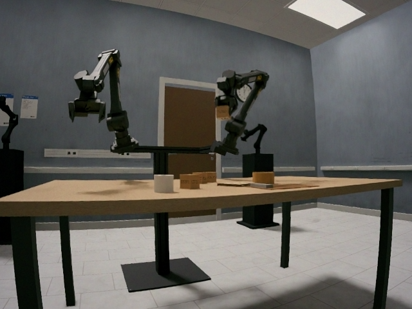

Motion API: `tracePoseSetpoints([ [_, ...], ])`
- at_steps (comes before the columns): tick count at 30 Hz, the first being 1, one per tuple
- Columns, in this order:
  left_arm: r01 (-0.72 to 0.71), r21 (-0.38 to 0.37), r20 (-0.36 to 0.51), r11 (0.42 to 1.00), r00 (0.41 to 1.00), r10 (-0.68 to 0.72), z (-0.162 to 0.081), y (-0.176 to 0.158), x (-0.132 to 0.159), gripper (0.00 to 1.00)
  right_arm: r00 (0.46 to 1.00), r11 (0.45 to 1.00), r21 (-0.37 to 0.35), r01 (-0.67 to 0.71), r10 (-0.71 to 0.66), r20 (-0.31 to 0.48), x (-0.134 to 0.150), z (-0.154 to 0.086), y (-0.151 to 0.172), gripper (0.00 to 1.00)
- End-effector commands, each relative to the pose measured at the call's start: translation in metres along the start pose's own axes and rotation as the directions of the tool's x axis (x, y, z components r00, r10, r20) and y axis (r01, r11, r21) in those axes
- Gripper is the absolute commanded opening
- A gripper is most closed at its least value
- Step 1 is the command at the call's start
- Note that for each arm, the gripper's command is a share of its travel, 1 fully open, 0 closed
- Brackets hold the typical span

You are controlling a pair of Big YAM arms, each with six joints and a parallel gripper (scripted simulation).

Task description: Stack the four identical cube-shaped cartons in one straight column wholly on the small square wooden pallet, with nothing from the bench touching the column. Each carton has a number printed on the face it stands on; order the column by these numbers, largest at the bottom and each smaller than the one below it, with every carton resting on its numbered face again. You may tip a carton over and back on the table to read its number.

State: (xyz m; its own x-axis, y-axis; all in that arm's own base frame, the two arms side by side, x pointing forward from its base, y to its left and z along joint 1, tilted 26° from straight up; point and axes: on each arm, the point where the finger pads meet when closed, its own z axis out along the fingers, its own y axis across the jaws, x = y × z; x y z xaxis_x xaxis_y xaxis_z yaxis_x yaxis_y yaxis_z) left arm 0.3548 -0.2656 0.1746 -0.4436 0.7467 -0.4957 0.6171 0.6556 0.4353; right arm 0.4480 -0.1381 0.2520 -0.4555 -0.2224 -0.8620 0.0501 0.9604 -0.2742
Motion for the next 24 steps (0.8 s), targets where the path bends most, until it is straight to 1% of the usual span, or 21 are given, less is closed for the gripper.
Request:
tracePoseSetpoints([
  [1,0.029,0.009,0.011,1.0,1.0,-0.029,-0.033,-0.005,-0.01,0.5,0.999,1.0,0.008,0.015,-0.015,0.028,-0.016,-0.002,-0.004,1.0],
  [4,0.023,0.008,0.011,1.0,1.0,-0.024,-0.046,-0.006,-0.011,0.5,0.999,1.0,0.008,0.015,-0.015,0.028,-0.016,-0.002,-0.004,1.0],
  [5,0.013,0.01,-0.008,1.0,1.0,-0.013,-0.042,-0.01,-0.008,0.5,0.999,1.0,0.008,0.015,-0.015,0.028,-0.016,-0.002,-0.004,1.0],
  [6,0.009,0.01,-0.008,1.0,1.0,-0.009,-0.045,-0.01,-0.008,0.5,0.999,1.0,0.008,0.015,-0.015,0.028,-0.016,-0.002,-0.004,1.0],
  [11,0.009,0.002,-0.005,1.0,1.0,-0.009,-0.045,-0.004,-0.009,0.5,0.999,1.0,0.008,0.015,-0.015,0.028,-0.016,-0.002,-0.004,1.0],
  [12,0.049,-0.009,0.003,0.999,0.999,-0.049,-0.042,0.004,-0.01,0.5,0.999,1.0,0.008,0.015,-0.015,0.028,-0.016,-0.002,-0.004,1.0],
  [13,0.062,-0.005,-0.006,0.998,0.998,-0.062,-0.039,0.001,-0.003,0.5,0.999,1.0,0.008,0.015,-0.015,0.028,-0.016,-0.002,-0.004,1.0],
  [14,0.099,0.002,0.002,0.995,0.995,-0.099,-0.039,0.002,-0.003,0.5,0.999,1.0,0.008,0.015,-0.015,0.028,-0.016,-0.002,-0.004,1.0],
  [15,0.149,0.01,0.031,0.989,0.988,-0.149,-0.046,0.007,-0.006,0.5,0.999,1.0,0.008,0.015,-0.015,0.028,-0.016,-0.002,-0.004,1.0],
  [16,0.201,0.034,0.047,0.979,0.978,-0.202,-0.046,0.008,-0.006,0.5,0.999,1.0,0.008,0.015,-0.015,0.028,-0.016,-0.002,-0.004,1.0],
  [17,0.256,0.065,0.049,0.965,0.965,-0.259,-0.042,0.005,0.002,0.5,0.999,1.0,0.008,0.015,-0.015,0.028,-0.016,-0.002,-0.004,1.0],
  [19,0.338,0.125,0.071,0.933,0.935,-0.348,-0.042,0.005,0.001,0.5,0.999,1.0,0.008,0.015,-0.015,0.028,-0.016,-0.002,-0.004,1.0],
  [23,0.486,0.248,0.097,0.838,0.848,-0.521,-0.042,0.005,0.001,0.5,0.999,1.0,0.008,0.015,-0.015,0.028,-0.016,-0.002,-0.004,1.0],
  [24,0.486,0.248,0.097,0.838,0.848,-0.521,-0.042,0.005,0.001,0.5,0.999,1.0,0.008,0.015,-0.015,0.028,-0.016,-0.002,-0.004,1.0],
])
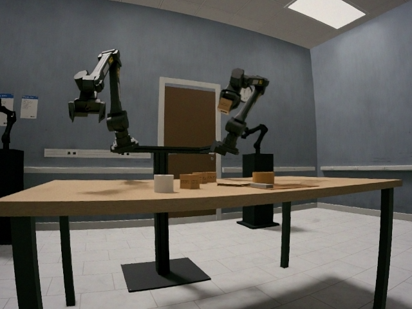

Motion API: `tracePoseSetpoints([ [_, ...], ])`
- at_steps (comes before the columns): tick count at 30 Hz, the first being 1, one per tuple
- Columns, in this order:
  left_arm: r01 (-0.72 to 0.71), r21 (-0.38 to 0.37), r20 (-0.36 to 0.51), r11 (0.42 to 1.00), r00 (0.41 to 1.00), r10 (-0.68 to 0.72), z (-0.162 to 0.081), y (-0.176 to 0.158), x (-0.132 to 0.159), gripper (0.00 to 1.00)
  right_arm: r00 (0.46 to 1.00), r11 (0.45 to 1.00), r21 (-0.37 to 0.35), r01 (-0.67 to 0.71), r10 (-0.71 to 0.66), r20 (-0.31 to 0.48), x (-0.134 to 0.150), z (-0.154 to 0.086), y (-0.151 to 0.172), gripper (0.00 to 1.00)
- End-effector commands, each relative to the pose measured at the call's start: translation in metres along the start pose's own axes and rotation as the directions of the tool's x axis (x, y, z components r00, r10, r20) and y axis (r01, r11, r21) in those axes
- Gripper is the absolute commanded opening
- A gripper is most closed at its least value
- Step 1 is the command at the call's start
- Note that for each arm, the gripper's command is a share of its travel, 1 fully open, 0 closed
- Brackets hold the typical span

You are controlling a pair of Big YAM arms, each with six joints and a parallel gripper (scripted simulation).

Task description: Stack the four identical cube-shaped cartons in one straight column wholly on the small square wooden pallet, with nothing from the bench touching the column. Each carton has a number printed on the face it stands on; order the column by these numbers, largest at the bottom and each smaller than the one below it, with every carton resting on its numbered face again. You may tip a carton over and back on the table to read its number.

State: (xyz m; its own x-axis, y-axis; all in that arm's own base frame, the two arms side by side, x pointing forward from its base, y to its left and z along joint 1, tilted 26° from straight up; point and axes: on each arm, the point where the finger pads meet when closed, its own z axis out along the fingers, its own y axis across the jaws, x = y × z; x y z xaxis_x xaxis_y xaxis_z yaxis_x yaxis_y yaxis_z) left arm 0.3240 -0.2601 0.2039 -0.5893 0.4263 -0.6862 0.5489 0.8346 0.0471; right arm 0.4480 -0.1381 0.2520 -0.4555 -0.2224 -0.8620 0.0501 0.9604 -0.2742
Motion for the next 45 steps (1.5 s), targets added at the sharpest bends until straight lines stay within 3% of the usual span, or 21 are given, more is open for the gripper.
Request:
tracePoseSetpoints([
  [1,0.148,0.011,0.049,0.989,0.988,-0.148,0.0,0.006,-0.005,0.5,0.999,1.0,0.008,0.015,-0.015,0.028,-0.016,-0.002,-0.004,1.0],
  [8,0.432,0.241,0.115,0.869,0.876,-0.468,-0.001,0.005,-0.005,0.5,0.999,1.0,0.008,0.015,-0.015,0.028,-0.016,-0.002,-0.004,1.0],
  [14,0.586,0.395,0.094,0.707,0.74,-0.666,0.006,0.003,-0.001,0.5,0.999,1.0,0.008,0.015,-0.015,0.028,-0.016,-0.002,-0.004,1.0],
  [21,0.628,0.483,0.081,0.61,0.662,-0.745,0.007,0.002,0.002,0.5,0.999,1.0,0.008,0.015,-0.015,0.028,-0.016,-0.002,-0.004,1.0],
  [35,0.589,0.521,0.107,0.618,0.673,-0.732,0.001,-0.004,-0.006,0.5,0.999,1.0,0.008,0.015,-0.015,0.028,-0.016,-0.002,-0.004,1.0],
  [37,0.592,0.527,0.107,0.61,0.666,-0.738,-0.008,-0.004,-0.021,0.5,0.999,1.0,0.008,0.015,-0.015,0.028,-0.016,-0.002,-0.004,1.0],
  [38,0.591,0.528,0.107,0.61,0.666,-0.738,-0.008,-0.004,-0.021,0.5,0.998,1.0,0.009,0.001,-0.002,0.066,-0.034,-0.002,-0.004,1.0],
  [40,0.591,0.528,0.107,0.61,0.666,-0.738,-0.005,-0.004,-0.021,0.5,0.998,0.999,-0.016,-0.051,0.052,0.045,-0.019,0.007,0.007,1.0],
  [42,0.591,0.528,0.107,0.61,0.666,-0.738,-0.005,-0.004,-0.021,0.5,0.988,0.99,-0.055,-0.129,0.133,0.075,-0.026,0.016,0.022,1.0],
  [45,0.591,0.528,0.107,0.61,0.666,-0.738,-0.005,-0.004,-0.021,0.5,0.959,0.957,-0.169,-0.235,0.256,0.122,-0.04,0.035,0.065,1.0],
])
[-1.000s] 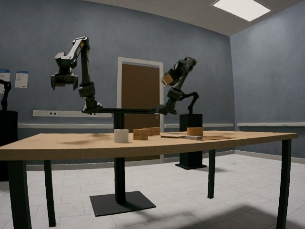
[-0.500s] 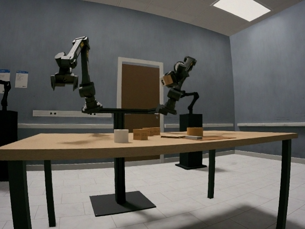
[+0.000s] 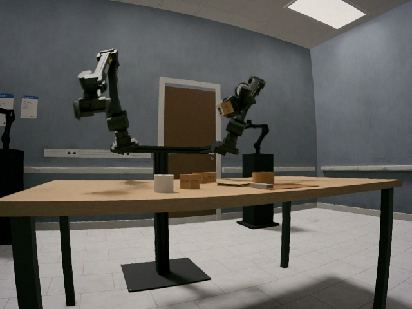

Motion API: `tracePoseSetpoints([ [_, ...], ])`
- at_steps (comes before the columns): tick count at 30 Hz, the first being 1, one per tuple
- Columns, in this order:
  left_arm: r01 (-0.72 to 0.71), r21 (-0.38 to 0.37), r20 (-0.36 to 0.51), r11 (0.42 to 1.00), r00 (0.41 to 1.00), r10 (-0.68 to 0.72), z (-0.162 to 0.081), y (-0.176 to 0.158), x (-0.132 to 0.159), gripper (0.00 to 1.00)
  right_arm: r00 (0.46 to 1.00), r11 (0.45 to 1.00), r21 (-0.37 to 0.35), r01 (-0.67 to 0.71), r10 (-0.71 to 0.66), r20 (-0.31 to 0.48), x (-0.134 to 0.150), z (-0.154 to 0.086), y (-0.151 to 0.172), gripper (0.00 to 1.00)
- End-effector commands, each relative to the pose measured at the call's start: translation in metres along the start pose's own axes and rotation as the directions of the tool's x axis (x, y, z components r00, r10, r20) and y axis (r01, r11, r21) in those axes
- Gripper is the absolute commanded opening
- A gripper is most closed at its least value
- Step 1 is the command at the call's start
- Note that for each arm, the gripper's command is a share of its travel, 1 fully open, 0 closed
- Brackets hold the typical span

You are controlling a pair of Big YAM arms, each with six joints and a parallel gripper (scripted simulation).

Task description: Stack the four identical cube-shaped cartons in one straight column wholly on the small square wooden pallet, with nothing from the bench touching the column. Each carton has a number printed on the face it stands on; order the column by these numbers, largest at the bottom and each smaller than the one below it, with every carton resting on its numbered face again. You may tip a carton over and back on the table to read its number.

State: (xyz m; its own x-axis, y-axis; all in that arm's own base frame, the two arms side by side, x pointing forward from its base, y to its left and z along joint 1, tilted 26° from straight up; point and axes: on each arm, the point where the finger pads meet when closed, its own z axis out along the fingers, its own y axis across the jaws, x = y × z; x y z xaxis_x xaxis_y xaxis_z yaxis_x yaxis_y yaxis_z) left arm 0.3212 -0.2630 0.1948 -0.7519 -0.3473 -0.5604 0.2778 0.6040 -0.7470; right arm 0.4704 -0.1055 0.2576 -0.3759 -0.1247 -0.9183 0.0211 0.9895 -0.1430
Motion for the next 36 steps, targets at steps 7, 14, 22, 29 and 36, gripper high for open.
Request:
tracePoseSetpoints([
  [7,0.001,0.037,0.03,0.999,1.0,-0.002,0.002,-0.022,-0.02,0.5,0.945,0.919,-0.261,-0.295,0.321,0.062,-0.005,0.051,0.111,1.0],
  [14,-0.003,0.02,0.016,1.0,1.0,0.003,0.001,-0.011,-0.01,0.5,0.852,0.723,-0.516,-0.459,0.523,-0.026,-0.002,0.059,0.223,1.0],
  [22,-0.003,0.02,0.016,1.0,1.0,0.003,0.001,-0.011,-0.01,0.5,0.736,0.409,-0.698,-0.587,0.629,-0.25,0.014,0.034,0.339,1.0],
  [29,-0.003,0.02,0.016,1.0,1.0,0.003,0.001,-0.011,-0.01,0.5,0.652,0.155,-0.74,-0.654,0.611,-0.448,0.028,-0.001,0.413,1.0],
  [36,-0.003,0.02,0.016,1.0,1.0,0.003,0.001,-0.011,-0.01,0.5,0.556,-0.117,-0.673,-0.73,0.472,-0.685,0.066,-0.063,0.486,1.0],
])
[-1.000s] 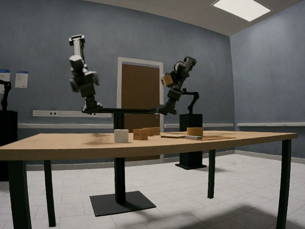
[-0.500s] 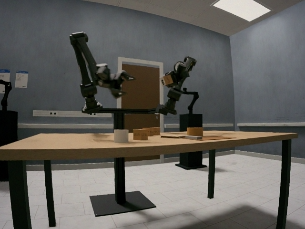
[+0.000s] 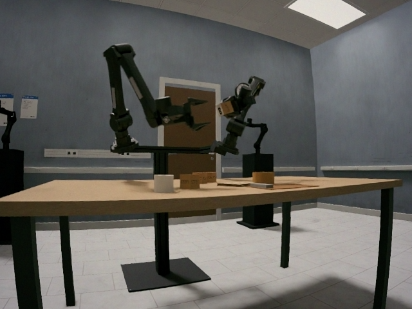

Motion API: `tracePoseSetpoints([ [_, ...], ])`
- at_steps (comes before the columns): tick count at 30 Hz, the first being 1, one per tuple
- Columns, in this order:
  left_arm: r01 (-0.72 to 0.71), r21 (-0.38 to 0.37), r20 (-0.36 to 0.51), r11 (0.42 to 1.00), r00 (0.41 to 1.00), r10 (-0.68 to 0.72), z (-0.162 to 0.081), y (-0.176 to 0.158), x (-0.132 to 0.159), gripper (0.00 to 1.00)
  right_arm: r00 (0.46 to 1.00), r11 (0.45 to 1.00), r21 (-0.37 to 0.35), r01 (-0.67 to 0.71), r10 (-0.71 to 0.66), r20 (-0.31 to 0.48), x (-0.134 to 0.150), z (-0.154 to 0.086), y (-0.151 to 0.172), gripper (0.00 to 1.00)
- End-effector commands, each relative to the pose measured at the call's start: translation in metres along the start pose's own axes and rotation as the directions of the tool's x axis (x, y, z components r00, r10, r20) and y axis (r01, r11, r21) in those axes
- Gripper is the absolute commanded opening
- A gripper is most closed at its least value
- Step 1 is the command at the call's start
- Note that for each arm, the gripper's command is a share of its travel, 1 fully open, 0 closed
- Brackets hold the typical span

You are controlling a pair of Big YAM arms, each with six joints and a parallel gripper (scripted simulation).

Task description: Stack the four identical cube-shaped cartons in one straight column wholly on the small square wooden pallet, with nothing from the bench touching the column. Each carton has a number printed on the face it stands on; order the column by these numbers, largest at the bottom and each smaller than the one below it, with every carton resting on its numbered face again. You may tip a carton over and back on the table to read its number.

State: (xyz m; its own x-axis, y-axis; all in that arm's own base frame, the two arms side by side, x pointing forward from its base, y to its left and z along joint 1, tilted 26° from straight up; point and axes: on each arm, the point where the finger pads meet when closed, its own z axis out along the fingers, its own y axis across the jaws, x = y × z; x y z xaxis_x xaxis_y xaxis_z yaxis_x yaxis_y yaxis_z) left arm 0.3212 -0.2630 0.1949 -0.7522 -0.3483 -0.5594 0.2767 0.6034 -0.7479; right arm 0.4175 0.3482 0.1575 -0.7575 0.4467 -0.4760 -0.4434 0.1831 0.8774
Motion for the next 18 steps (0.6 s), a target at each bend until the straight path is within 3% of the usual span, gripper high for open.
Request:
tracePoseSetpoints([
  [1,-0.005,0.02,0.016,1.0,1.0,0.005,0.001,-0.011,-0.01,0.5,0.981,0.975,-0.109,-0.194,0.189,-0.054,0.042,0.012,0.01,1.0],
  [3,-0.005,0.02,0.016,1.0,1.0,0.005,0.001,-0.011,-0.01,0.5,0.968,0.961,-0.139,-0.24,0.225,-0.115,0.068,0.015,0.017,1.0],
  [10,-0.005,0.02,0.016,1.0,1.0,0.005,0.001,-0.011,-0.01,0.5,0.959,0.953,-0.17,-0.25,0.22,-0.177,0.097,0.015,0.024,1.0],
  [18,-0.005,0.02,0.016,1.0,1.0,0.005,0.001,-0.011,-0.01,0.5,0.966,0.958,-0.171,-0.231,0.205,-0.161,0.089,0.015,0.026,1.0],
])
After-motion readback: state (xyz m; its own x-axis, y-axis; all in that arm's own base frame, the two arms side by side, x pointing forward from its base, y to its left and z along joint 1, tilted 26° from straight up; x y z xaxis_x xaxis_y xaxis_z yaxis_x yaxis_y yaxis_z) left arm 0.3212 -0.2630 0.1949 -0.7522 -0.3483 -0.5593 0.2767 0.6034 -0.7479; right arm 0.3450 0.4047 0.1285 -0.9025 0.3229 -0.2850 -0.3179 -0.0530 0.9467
